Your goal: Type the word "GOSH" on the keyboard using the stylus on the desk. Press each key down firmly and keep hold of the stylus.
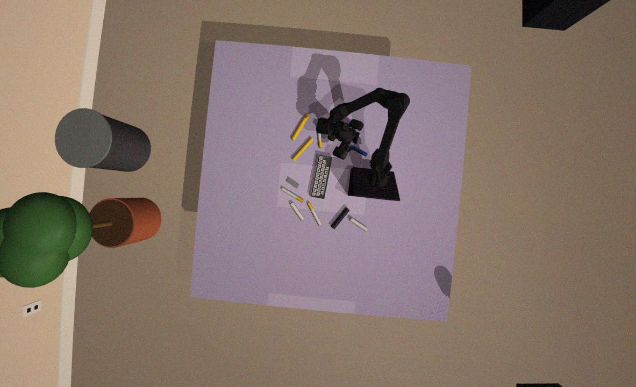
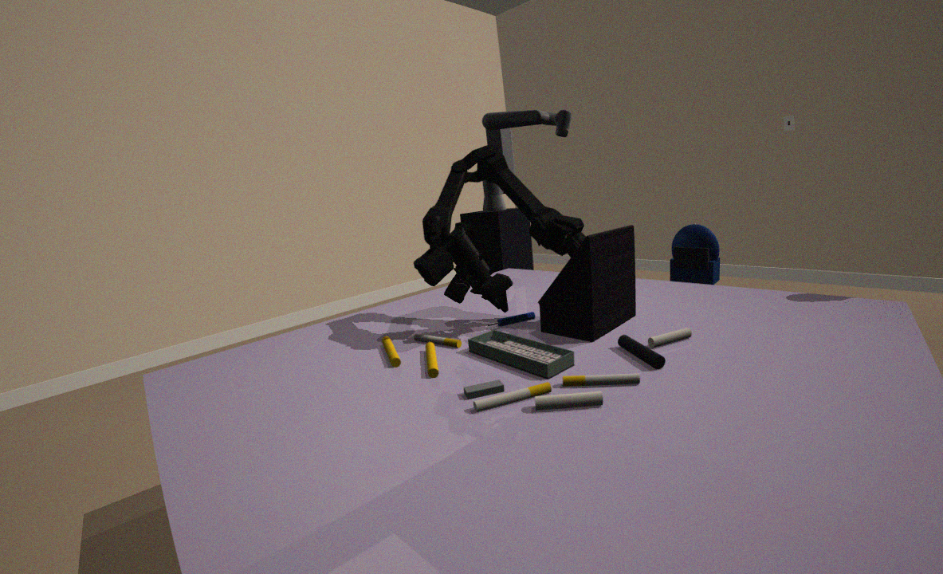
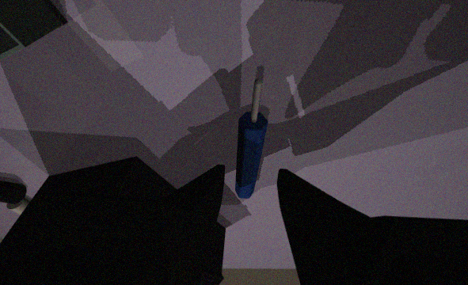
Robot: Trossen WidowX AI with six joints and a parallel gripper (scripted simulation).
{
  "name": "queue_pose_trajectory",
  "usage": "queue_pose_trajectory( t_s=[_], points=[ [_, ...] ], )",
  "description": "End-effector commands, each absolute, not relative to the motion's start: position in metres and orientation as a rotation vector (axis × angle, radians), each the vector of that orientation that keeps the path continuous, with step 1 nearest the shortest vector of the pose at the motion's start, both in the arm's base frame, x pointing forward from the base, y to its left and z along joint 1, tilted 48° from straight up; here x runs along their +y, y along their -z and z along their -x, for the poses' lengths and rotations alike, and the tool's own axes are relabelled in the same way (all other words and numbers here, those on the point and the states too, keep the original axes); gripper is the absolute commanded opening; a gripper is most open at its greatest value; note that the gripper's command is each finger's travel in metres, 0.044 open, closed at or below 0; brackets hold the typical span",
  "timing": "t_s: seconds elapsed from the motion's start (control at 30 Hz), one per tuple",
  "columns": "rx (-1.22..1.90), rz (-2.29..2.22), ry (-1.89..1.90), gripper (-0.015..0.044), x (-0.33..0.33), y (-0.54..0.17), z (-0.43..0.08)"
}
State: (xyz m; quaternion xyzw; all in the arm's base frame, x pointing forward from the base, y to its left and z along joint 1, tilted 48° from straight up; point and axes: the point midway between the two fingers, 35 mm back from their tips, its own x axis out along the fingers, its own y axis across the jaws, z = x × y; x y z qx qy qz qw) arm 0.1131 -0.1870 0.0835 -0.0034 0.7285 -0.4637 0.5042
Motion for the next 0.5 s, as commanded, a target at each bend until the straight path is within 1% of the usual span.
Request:
queue_pose_trajectory(
  t_s=[0.0,0.47],
  points=[
    [1.769,0.011,1.119,0.0150,-0.1898,-0.0799,-0.1114],
    [1.769,0.012,1.119,0.0150,-0.1973,-0.0729,-0.1107]
  ],
)
